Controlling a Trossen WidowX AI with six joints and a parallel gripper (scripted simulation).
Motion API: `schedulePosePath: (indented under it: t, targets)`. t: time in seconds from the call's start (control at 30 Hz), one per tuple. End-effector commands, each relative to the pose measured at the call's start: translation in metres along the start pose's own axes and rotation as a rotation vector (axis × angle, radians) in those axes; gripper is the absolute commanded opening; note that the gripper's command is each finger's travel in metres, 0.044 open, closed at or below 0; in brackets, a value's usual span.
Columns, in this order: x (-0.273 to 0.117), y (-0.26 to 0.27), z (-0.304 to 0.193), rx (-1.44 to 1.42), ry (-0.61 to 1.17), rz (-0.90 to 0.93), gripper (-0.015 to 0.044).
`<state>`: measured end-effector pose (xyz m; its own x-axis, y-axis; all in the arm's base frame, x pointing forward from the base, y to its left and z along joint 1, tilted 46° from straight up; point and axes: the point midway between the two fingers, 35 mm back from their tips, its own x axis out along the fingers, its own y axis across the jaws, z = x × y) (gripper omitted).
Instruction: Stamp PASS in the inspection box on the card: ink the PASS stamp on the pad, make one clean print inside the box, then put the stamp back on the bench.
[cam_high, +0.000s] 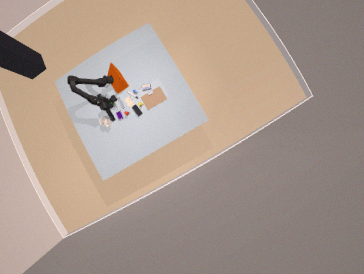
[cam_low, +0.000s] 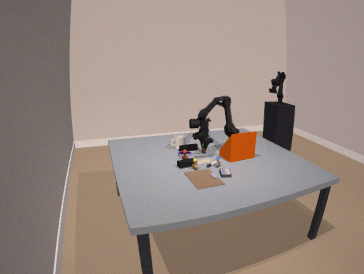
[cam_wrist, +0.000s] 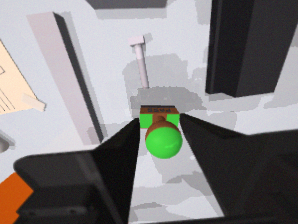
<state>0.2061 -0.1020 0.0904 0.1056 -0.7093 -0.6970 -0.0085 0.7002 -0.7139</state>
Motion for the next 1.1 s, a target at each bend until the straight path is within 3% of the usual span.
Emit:
schedulePosePath:
  t: [0.0,0.47,0.6,1.07]
  targets:
    - [-0.0002,0.0000,0.0001,0.001,0.000,0.001,0.0184]
    - [-0.0002,0.0000,0.0001,0.001,0.000,0.001,0.0091]
    - [-0.0013,0.0001,0.0003,0.001,0.000,0.001,0.0000]
    - [-0.0078,0.0007,0.0015,0.001,-0.001,0.004,0.0000]
